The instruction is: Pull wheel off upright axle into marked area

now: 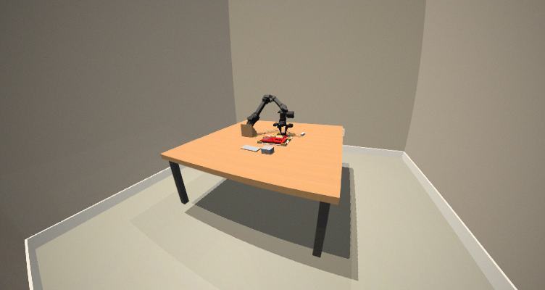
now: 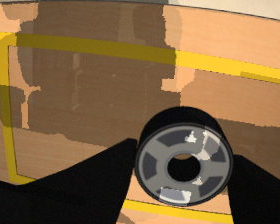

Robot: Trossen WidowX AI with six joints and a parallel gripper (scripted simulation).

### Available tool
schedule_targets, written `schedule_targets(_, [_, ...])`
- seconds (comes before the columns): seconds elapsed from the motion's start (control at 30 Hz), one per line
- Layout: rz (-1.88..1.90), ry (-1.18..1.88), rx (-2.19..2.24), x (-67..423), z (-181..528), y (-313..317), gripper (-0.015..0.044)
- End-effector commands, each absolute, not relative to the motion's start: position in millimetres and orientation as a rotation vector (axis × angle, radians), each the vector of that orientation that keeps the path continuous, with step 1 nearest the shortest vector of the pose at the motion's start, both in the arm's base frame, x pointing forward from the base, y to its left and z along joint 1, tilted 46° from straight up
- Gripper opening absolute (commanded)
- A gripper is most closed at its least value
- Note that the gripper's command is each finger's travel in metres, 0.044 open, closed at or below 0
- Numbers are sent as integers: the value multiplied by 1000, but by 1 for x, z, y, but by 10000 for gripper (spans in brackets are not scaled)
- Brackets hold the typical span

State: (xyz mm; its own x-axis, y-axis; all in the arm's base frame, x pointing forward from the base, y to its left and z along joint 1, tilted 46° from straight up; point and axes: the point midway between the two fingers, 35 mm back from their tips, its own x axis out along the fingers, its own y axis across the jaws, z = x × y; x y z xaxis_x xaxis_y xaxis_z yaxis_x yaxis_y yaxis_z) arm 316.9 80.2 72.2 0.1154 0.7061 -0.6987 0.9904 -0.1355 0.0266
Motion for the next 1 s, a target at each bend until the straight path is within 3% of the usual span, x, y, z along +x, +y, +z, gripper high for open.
schedule_targets(0.0, [-749, 1642, 1900, 317, 72, 80, 105])
schedule_targets(0.23, [-749, 1642, 1900, 317, 74, 79, 289])
schedule_targets(0.57, [-751, 1644, 1902, 310, 114, 37, 300])
schedule_targets(0.73, [-767, 1627, 1900, 274, 111, 11, 431])
schedule_targets(0.97, [-760, 1647, 1900, 223, 116, -10, 440])
